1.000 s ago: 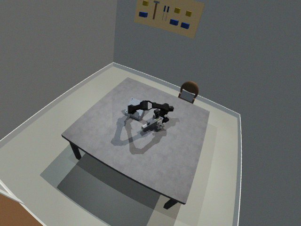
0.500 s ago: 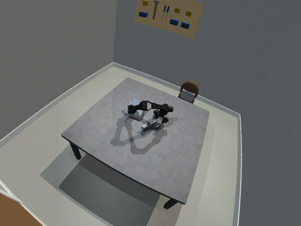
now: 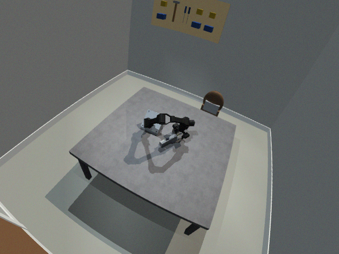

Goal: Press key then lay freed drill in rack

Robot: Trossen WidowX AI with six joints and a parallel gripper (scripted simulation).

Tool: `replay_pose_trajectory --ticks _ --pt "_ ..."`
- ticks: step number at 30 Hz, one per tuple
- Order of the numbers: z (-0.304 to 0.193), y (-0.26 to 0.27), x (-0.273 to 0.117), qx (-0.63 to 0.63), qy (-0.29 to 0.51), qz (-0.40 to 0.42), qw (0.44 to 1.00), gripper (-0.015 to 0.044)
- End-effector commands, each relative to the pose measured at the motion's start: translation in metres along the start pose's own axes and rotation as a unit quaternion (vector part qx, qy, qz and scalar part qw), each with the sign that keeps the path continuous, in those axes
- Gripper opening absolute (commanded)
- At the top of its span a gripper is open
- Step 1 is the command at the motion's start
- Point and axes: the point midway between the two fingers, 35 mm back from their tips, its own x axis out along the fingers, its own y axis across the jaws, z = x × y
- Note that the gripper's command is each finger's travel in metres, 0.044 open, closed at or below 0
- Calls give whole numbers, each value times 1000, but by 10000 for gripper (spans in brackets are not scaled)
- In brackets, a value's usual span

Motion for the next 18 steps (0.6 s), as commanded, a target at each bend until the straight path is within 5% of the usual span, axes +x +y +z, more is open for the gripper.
replay_pose_trajectory --ticks 1,13,18 --pt "0 0 0 0 0 0 1000 335" --pt "0 0 0 0 0 0 1000 20" --pt "0 0 0 0 0 0 1000 0"
